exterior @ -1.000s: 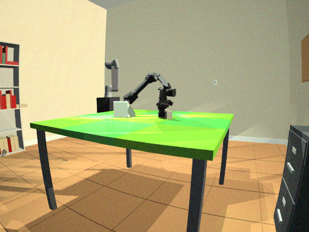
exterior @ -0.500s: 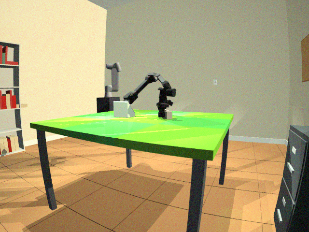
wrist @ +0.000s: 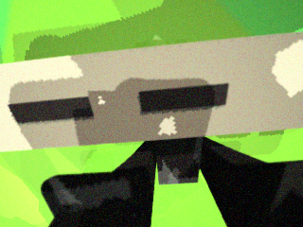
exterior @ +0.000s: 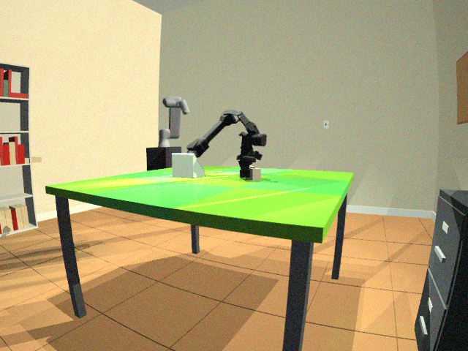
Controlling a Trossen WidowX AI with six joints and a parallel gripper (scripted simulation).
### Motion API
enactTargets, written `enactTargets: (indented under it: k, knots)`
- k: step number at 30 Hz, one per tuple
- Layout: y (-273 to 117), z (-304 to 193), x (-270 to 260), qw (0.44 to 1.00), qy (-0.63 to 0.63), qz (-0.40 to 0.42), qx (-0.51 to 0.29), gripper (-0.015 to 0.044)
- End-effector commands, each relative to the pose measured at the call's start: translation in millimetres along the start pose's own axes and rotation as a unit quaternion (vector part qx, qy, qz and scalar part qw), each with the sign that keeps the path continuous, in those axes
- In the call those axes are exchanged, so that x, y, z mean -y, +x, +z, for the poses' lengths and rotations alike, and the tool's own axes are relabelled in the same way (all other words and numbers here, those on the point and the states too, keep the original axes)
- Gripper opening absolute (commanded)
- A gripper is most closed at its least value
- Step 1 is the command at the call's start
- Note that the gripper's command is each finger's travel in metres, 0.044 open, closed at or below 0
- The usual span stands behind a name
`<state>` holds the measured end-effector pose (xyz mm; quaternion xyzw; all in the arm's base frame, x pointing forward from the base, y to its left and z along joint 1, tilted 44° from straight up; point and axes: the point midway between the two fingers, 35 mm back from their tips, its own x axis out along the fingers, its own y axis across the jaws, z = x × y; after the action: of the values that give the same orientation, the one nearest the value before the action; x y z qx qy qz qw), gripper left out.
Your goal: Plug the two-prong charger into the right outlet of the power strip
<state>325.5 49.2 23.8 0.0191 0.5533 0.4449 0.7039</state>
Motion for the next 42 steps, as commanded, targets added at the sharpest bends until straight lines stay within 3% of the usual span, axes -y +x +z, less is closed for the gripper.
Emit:
enactTargets:
  k: [1, 42]
  knots:
    - [-1.4, 3.6, -0.4, 1.0, -0.005, 0.002, 0.007, 0.0]
    - [-2.4, 7.1, -0.6, 1.0, -0.005, 0.002, 0.007, 0.0]
